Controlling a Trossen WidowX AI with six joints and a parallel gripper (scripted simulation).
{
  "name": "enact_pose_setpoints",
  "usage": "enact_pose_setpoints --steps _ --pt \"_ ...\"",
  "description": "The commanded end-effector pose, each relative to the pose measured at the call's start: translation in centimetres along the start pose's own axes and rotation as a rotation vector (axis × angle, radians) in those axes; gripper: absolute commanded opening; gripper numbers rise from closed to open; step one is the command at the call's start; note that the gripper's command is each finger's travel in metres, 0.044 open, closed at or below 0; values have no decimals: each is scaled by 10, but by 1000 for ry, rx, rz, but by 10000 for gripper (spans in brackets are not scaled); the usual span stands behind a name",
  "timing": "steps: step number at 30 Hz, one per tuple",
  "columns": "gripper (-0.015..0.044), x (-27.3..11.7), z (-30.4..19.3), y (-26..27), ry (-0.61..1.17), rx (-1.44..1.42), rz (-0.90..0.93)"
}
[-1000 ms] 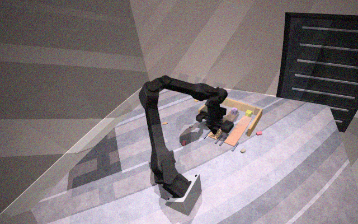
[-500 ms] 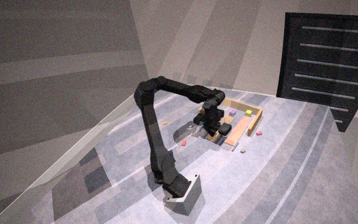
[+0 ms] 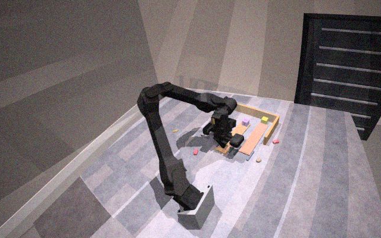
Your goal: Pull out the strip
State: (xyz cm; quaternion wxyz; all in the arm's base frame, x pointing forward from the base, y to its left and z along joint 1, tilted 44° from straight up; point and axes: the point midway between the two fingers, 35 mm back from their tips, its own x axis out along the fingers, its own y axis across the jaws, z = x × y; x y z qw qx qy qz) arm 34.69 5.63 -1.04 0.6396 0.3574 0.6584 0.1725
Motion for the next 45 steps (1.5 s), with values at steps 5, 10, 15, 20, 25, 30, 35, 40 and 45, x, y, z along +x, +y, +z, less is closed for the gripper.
enact_pose_setpoints --steps 5,10,15,20,25,30,35,40,45 --pt "0 4 -17 -1 17 11 1" --pt "0 4 -25 -1 17 11 1" --pt "0 4 -33 -1 17 11 1" --pt "0 4 -41 -2 18 12 1" --pt "0 4 -48 -2 18 12 1" --pt "0 4 -56 -2 18 12 1" --pt "0 4 -63 -2 19 12 1" --pt "0 4 -71 -2 19 13 1" --pt "0 4 -78 -2 19 13 1"
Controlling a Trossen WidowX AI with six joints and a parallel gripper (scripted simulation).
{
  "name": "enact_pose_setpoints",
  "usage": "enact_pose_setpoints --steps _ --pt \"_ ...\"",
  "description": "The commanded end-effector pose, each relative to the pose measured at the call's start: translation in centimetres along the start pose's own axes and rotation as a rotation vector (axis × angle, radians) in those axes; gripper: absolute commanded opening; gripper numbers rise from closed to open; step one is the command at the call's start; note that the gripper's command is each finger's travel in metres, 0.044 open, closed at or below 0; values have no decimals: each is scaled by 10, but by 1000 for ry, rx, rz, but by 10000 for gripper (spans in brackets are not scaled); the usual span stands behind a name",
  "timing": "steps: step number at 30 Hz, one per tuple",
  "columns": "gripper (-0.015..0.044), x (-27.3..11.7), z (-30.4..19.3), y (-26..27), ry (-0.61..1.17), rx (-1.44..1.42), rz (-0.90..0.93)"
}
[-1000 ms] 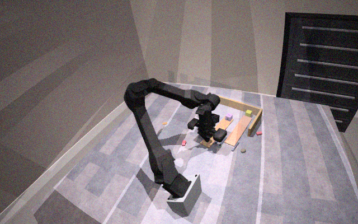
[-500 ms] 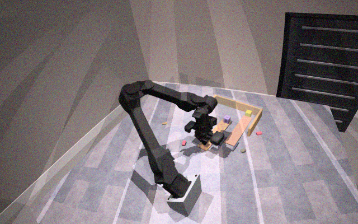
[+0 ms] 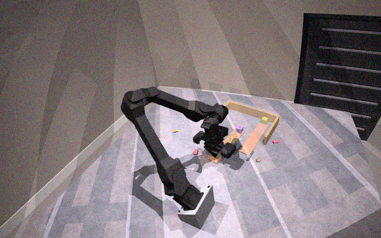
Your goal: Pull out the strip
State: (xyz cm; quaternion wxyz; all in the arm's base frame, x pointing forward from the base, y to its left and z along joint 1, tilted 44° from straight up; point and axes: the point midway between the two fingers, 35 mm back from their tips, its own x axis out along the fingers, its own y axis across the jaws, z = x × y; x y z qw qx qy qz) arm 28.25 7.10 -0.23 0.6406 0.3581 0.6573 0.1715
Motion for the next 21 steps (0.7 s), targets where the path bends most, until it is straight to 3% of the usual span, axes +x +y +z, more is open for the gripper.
enact_pose_setpoints --steps 1,21 --pt "0 4 -13 -1 23 12 1" --pt "0 4 -43 -2 24 13 1"
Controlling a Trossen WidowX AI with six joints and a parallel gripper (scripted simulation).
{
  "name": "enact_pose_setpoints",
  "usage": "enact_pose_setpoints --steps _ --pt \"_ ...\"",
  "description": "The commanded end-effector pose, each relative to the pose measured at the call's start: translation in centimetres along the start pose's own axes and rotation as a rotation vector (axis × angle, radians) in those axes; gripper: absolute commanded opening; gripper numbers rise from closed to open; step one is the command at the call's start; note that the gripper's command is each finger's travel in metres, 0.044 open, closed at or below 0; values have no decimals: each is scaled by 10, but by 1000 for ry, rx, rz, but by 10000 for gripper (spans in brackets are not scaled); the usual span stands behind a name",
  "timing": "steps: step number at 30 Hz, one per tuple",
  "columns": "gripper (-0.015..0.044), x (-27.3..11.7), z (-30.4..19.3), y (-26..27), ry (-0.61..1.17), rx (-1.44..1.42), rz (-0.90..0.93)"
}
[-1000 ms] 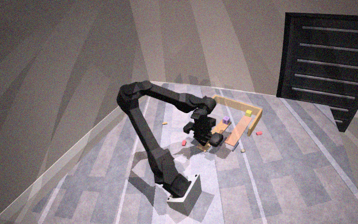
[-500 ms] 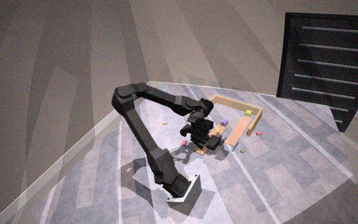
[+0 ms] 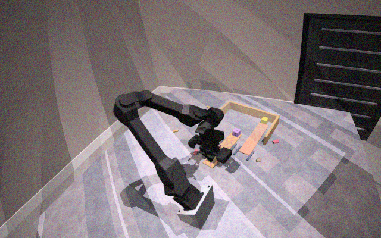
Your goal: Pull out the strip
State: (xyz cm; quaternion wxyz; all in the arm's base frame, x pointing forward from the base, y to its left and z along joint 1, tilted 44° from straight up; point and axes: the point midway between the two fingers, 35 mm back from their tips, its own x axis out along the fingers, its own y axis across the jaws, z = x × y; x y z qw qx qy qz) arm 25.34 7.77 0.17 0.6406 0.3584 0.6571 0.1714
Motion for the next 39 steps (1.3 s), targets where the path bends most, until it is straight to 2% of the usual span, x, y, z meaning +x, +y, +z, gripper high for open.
enact_pose_setpoints --steps 1,22,39 --pt "0 4 -14 -2 25 13 1" --pt "0 4 -45 -2 26 14 1" --pt "0 4 -46 -2 26 14 1"
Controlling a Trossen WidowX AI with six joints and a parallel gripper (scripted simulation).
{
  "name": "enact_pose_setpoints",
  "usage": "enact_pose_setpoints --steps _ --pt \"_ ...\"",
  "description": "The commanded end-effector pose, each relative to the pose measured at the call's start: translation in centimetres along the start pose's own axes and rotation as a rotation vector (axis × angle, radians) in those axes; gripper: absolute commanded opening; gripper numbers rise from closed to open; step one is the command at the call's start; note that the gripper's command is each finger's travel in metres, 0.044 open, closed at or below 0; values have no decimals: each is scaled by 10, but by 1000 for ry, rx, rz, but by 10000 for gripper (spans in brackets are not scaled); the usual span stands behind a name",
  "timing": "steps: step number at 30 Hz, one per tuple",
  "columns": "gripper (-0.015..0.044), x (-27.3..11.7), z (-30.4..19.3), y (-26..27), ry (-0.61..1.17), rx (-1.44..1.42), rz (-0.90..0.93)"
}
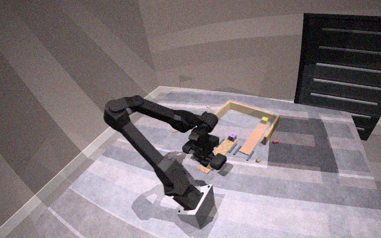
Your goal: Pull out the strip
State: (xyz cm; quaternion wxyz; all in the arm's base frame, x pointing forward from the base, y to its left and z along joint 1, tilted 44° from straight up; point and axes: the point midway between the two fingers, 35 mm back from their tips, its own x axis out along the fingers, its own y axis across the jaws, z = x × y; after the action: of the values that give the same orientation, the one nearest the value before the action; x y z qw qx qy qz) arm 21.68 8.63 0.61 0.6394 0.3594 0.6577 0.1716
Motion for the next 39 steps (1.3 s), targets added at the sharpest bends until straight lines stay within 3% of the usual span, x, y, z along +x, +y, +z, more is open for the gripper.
enact_pose_setpoints --steps 1,18,24,28,39 --pt "0 4 -8 -2 23 12 -1" --pt "0 4 -8 -2 23 12 -1" --pt "0 -40 2 0 22 11 -3" --pt "0 -42 2 0 23 11 -3" --pt "289 -41 43 -1 21 1 -3"
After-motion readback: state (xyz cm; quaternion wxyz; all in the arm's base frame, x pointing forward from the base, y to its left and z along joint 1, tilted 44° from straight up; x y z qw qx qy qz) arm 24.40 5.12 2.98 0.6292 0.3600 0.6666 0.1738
